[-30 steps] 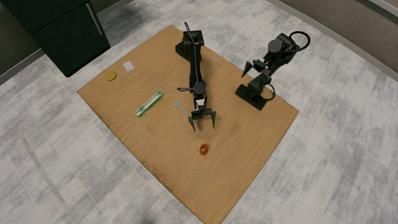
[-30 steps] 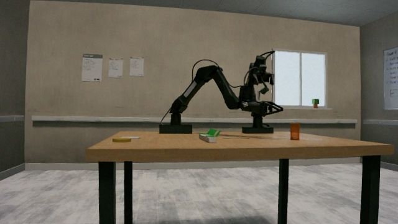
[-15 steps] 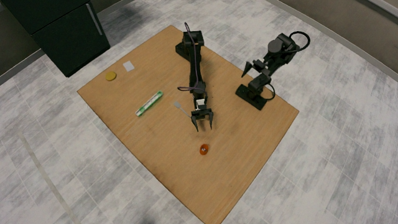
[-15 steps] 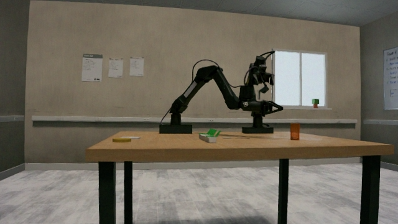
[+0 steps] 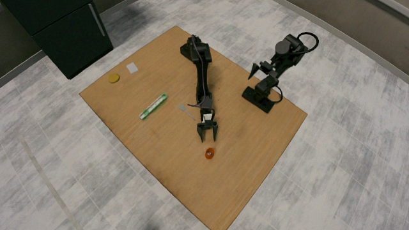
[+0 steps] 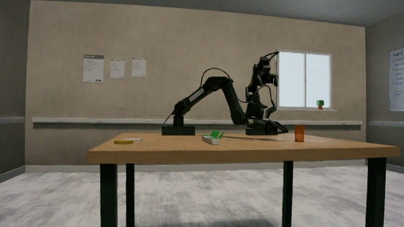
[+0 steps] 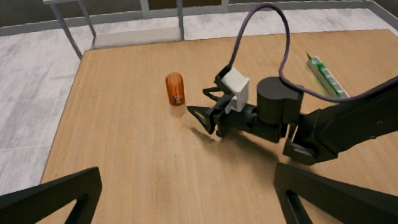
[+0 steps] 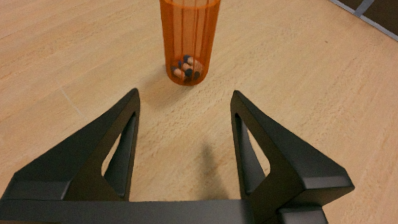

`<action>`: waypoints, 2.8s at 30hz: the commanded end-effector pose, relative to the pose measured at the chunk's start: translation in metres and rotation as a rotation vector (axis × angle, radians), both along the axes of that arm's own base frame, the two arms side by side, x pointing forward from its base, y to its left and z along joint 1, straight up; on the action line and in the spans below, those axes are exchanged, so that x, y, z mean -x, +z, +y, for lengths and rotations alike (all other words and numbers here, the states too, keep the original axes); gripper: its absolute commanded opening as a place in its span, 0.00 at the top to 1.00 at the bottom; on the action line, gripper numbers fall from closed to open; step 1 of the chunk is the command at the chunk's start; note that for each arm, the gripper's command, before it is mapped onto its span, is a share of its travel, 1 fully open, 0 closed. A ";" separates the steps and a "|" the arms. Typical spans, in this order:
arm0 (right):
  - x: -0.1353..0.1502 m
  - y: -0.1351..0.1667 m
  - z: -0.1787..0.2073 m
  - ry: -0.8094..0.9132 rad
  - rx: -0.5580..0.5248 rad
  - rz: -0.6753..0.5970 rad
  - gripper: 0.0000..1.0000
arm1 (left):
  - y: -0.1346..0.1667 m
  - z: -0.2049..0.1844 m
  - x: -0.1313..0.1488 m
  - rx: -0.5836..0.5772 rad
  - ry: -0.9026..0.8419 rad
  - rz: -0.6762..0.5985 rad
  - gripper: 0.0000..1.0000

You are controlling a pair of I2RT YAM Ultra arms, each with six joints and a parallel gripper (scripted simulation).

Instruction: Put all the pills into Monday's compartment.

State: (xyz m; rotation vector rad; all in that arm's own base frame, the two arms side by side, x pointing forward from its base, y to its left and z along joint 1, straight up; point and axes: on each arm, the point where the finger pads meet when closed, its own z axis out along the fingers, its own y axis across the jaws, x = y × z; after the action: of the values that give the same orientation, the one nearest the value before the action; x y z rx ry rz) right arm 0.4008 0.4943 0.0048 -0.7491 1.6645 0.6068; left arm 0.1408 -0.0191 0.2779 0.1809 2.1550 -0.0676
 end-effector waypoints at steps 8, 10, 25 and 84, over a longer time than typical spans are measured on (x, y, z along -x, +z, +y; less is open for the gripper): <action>-0.008 0.029 0.009 -0.008 -0.044 -0.045 0.35 | 0.003 0.000 0.001 0.010 0.013 -0.019 0.00; -0.008 0.026 0.009 -0.008 -0.034 -0.037 0.35 | 0.003 0.000 0.001 0.010 0.013 -0.019 0.00; -0.026 0.029 0.020 -0.015 -0.026 -0.032 0.35 | 0.003 0.000 0.001 0.010 0.013 -0.019 0.00; -0.055 0.013 0.051 -0.012 -0.035 -0.039 0.39 | 0.003 0.000 0.001 0.010 0.013 -0.019 0.00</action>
State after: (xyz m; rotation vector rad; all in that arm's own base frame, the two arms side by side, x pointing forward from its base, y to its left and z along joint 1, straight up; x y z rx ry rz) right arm 0.4471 0.5456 0.0071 -0.7338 1.6432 0.6055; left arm 0.1408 -0.0192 0.2779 0.1809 2.1550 -0.0677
